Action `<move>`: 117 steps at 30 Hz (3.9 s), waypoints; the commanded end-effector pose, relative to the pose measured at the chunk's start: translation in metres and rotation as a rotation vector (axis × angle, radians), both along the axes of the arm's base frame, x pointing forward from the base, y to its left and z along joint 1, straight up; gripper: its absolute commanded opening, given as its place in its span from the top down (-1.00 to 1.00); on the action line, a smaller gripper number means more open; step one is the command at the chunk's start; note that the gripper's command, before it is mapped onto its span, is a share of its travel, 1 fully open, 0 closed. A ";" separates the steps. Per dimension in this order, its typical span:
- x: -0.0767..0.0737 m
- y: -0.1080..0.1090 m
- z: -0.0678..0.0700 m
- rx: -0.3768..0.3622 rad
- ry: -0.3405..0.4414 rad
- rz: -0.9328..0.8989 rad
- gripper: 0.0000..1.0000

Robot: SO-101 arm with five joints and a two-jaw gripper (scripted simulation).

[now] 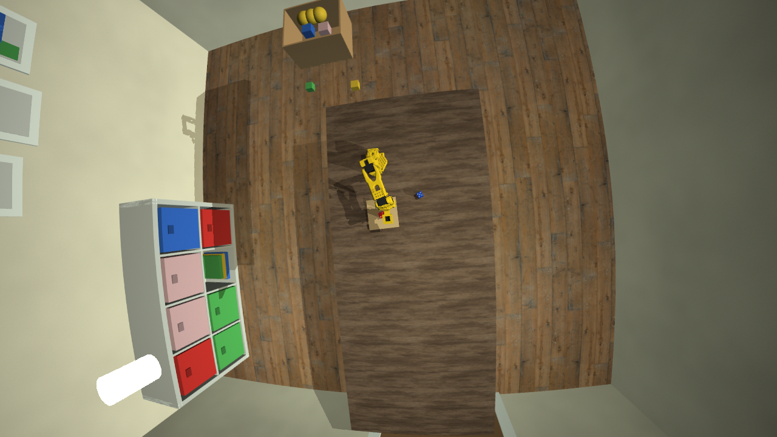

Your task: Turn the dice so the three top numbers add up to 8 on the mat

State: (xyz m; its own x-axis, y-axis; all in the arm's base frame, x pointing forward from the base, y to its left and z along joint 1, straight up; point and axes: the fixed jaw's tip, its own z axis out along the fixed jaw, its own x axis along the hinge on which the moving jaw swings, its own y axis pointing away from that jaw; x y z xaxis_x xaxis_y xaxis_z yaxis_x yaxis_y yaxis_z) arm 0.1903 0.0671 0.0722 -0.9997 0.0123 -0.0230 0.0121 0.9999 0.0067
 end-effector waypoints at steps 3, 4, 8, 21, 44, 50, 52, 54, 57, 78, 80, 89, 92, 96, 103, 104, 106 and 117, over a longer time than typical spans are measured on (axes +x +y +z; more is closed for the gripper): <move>0.003 0.044 0.006 0.019 -0.036 0.128 0.35; 0.001 0.053 0.006 0.021 -0.037 0.153 0.36; -0.009 0.086 0.004 0.028 -0.039 0.254 0.36; -0.045 0.146 -0.004 0.042 -0.039 0.445 0.37; -0.052 0.153 -0.005 0.044 -0.039 0.471 0.37; -0.051 0.155 -0.008 0.040 -0.034 0.465 0.37; -0.051 0.155 -0.008 0.040 -0.034 0.465 0.37; -0.051 0.155 -0.008 0.040 -0.034 0.465 0.37; -0.051 0.155 -0.008 0.040 -0.034 0.465 0.37; -0.051 0.155 -0.015 0.030 -0.023 0.466 0.37; -0.051 0.155 -0.018 0.029 -0.022 0.466 0.37; -0.050 0.156 -0.030 0.023 -0.016 0.466 0.37; -0.050 0.156 -0.035 0.020 -0.013 0.466 0.37; -0.050 0.156 -0.042 0.017 -0.010 0.466 0.37; -0.050 0.156 -0.049 0.014 -0.007 0.466 0.37; -0.050 0.156 -0.050 0.014 -0.006 0.466 0.37; -0.050 0.156 -0.051 0.013 -0.005 0.466 0.37; -0.050 0.155 -0.053 0.012 -0.004 0.466 0.37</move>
State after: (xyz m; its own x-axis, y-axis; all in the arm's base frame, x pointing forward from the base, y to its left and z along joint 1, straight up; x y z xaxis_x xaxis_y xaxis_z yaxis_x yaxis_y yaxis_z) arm 0.1407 0.2188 0.0150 -0.8997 -0.4365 -0.0089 -0.4365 0.8997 0.0040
